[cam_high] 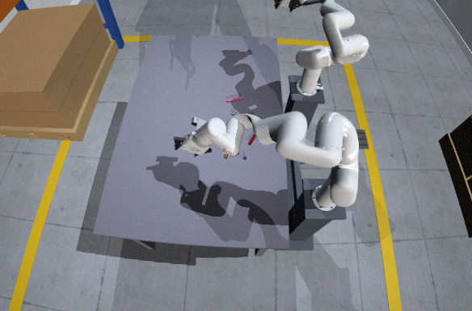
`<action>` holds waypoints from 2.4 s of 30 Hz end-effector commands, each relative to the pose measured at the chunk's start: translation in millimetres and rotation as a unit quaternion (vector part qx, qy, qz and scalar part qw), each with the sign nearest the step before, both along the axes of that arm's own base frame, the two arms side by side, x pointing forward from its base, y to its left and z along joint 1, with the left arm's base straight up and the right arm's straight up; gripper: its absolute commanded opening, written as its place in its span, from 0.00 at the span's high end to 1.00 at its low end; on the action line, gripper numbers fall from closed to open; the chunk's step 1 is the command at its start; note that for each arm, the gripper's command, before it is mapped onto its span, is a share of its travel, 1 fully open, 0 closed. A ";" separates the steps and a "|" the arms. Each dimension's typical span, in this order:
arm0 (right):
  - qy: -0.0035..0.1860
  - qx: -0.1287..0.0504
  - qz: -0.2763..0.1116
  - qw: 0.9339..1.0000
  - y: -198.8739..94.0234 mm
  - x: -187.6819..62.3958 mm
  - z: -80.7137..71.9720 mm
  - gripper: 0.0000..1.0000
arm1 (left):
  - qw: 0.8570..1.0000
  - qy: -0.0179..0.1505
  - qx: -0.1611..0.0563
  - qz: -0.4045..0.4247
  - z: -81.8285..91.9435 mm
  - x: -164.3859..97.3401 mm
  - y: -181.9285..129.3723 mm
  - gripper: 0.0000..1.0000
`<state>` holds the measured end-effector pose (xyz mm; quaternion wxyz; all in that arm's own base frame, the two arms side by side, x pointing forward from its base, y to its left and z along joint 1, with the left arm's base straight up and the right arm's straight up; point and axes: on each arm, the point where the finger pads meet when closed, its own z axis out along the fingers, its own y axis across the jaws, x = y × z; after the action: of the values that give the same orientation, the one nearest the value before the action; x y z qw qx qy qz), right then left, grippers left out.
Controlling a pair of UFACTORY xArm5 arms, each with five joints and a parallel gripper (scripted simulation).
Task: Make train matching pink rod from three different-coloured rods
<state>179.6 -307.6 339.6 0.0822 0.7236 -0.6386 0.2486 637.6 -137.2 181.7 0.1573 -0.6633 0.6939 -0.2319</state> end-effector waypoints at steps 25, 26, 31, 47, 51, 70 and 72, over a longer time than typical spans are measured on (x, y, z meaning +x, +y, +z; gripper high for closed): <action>0.123 0.229 -0.037 0.965 -91.6 -158.5 -88.6 0.00 | 0.896 0.231 0.154 -0.346 -19.9 -171.3 15.5 0.00; 0.123 0.230 -0.037 0.965 -91.8 -159.6 -89.2 0.00 | 0.896 0.231 0.154 -0.347 -19.9 -171.9 15.6 0.00; 0.123 0.231 -0.037 0.964 -91.9 -160.3 -89.6 0.00 | 0.896 0.232 0.154 -0.347 -19.9 -171.9 15.6 0.00; 0.123 0.231 -0.037 0.964 -91.9 -160.3 -89.6 0.00 | 0.896 0.232 0.154 -0.347 -19.9 -171.9 15.6 0.00; 0.123 0.231 -0.037 0.964 -91.9 -160.3 -89.6 0.00 | 0.896 0.232 0.154 -0.347 -19.9 -171.9 15.6 0.00; 0.123 0.231 -0.037 0.964 -91.9 -160.3 -89.6 0.00 | 0.896 0.232 0.154 -0.347 -19.9 -171.9 15.6 0.00; 0.123 0.231 -0.037 0.964 -91.9 -160.3 -89.6 0.00 | 0.896 0.232 0.154 -0.347 -19.9 -171.9 15.6 0.00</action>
<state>19.2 -398.5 248.2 -0.0017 0.7240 -0.6898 -0.0018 464.3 -121.2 159.8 0.0000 -0.3828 0.9238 0.0000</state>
